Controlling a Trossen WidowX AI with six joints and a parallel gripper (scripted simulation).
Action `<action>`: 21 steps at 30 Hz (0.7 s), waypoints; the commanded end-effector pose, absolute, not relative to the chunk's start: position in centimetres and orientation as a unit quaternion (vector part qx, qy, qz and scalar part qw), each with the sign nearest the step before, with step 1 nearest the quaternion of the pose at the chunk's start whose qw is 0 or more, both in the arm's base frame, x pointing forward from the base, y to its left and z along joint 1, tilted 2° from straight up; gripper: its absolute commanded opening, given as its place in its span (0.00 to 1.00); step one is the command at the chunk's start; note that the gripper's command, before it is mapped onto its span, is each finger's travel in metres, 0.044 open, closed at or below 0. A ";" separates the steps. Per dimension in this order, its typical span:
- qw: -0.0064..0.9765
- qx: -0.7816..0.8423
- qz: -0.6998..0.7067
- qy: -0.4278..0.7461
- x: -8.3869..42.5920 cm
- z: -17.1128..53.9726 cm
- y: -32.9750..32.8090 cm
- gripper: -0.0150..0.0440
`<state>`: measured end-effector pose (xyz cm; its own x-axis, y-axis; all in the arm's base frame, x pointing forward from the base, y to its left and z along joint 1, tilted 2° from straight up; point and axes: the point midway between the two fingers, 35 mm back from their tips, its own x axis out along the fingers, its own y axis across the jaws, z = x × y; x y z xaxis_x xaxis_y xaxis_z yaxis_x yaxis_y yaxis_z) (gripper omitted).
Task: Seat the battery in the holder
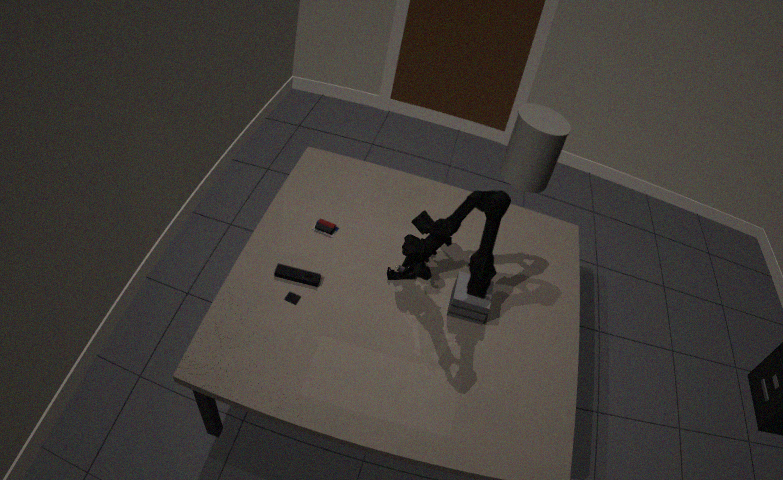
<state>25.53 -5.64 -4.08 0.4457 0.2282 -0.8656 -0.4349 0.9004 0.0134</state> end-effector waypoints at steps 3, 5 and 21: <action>0.836 -0.104 0.195 0.502 25.3 -4.3 -5.7 0.38; 0.833 -0.104 0.194 0.508 25.4 -4.4 -5.7 0.38; 0.802 -0.101 0.189 0.557 26.1 -4.8 -5.5 0.38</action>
